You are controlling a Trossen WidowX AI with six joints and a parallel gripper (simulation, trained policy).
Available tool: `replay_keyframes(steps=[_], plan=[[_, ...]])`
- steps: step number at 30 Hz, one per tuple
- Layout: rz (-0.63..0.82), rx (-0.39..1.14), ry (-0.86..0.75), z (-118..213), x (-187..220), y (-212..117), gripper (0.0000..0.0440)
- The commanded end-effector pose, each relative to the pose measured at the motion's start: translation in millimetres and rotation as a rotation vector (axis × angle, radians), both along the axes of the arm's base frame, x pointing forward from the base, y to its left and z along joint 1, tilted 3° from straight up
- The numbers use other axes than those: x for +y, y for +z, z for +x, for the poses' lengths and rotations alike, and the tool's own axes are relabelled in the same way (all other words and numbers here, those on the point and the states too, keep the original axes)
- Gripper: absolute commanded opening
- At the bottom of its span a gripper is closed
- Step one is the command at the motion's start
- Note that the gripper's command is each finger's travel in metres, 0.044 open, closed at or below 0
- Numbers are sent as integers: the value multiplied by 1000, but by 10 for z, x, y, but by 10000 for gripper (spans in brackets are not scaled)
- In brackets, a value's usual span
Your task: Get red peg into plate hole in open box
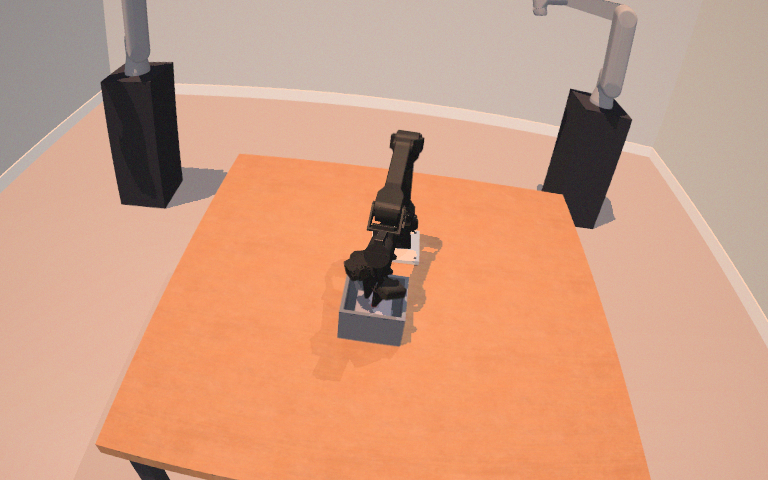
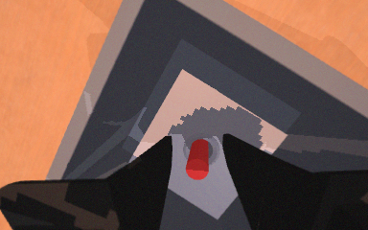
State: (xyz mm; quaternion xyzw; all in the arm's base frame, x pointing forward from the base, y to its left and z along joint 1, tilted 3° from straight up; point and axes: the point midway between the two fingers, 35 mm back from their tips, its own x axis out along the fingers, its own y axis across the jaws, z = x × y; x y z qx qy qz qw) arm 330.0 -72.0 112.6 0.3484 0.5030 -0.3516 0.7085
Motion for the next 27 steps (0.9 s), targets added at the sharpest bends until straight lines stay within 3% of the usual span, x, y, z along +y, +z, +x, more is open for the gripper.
replay_keyframes(steps=[1, 27], plan=[[-5, 10, 22, 52, -24, 26, 144], [-2, 110, 84, 246, -321, -13, 146]])
